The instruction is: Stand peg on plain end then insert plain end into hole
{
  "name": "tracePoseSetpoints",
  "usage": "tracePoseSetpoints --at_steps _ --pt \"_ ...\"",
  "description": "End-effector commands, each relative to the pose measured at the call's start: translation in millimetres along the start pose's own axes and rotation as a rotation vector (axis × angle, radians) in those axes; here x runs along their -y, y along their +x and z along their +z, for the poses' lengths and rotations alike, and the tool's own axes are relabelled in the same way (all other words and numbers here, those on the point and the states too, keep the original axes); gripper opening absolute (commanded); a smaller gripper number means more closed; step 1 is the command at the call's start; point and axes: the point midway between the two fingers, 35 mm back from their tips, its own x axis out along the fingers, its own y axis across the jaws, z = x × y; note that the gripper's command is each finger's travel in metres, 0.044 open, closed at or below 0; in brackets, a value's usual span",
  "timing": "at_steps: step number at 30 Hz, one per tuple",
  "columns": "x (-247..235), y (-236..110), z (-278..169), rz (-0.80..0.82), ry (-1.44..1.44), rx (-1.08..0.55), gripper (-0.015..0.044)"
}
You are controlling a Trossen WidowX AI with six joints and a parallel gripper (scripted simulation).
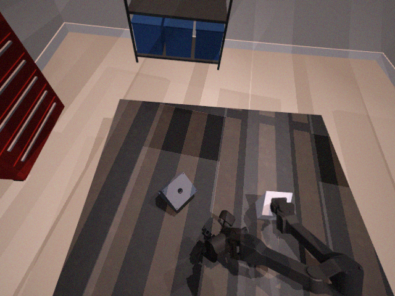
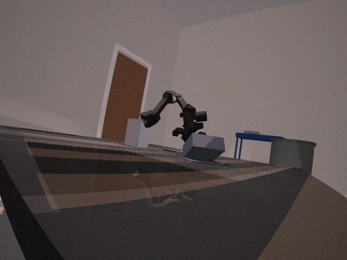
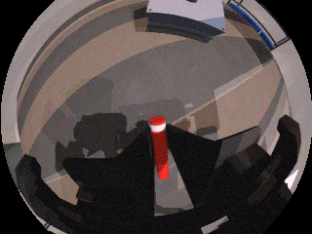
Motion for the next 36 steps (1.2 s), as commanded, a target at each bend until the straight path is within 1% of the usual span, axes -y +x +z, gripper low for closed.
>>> tracePoseSetpoints --at_steps 1,36 --pt "2.3 -1.7 -2.2 -0.004 0.004 0.034 0.0049" --pt "2.0 -20.3 -16.9 -0.004 0.007 0.337 0.0049"
